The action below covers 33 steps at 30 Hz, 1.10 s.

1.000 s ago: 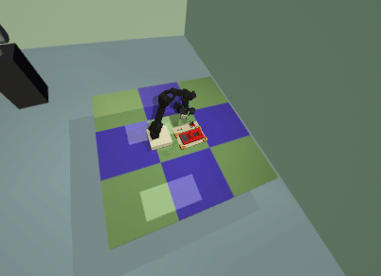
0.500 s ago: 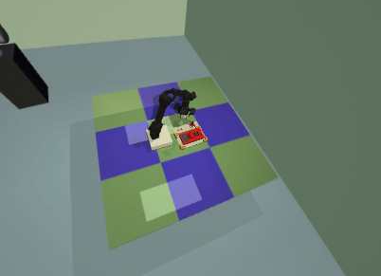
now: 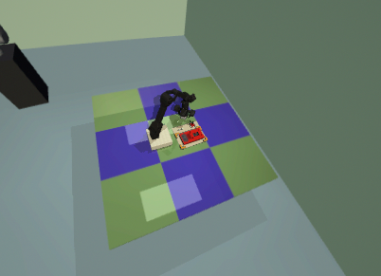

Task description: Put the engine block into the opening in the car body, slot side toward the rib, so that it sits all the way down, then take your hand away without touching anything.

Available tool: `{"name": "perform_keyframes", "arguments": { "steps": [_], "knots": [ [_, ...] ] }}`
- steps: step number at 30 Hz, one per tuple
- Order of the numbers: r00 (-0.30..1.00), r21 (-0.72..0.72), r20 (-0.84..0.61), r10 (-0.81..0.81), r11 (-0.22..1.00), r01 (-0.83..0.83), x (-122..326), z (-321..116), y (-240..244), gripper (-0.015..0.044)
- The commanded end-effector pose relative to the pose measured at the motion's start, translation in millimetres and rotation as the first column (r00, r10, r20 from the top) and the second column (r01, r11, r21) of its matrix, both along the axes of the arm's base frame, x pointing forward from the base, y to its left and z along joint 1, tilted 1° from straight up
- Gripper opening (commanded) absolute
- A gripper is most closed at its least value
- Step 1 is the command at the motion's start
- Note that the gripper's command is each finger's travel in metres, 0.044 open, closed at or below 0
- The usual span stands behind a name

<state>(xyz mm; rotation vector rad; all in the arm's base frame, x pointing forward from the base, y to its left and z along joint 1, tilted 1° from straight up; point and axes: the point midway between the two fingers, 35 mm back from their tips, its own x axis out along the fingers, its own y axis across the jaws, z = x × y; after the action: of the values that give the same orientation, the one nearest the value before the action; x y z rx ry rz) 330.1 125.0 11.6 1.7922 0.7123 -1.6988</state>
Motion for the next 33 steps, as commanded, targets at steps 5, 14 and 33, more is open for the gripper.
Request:
{"name": "perform_keyframes", "arguments": {
  "steps": [5,14,33],
  "knots": [
    [1.0,-0.005,-0.008,-0.002,1.0,0.002,-1.9,-13.2,-1.5,0.044],
    [1.0,-0.005,-0.008,-0.002,1.0,0.002,-1.9,-13.2,-1.5,0.0223],
    [1.0,-0.005,-0.008,-0.002,1.0,0.002,1.8,18.5,0.8,0.0]
  ]
}}
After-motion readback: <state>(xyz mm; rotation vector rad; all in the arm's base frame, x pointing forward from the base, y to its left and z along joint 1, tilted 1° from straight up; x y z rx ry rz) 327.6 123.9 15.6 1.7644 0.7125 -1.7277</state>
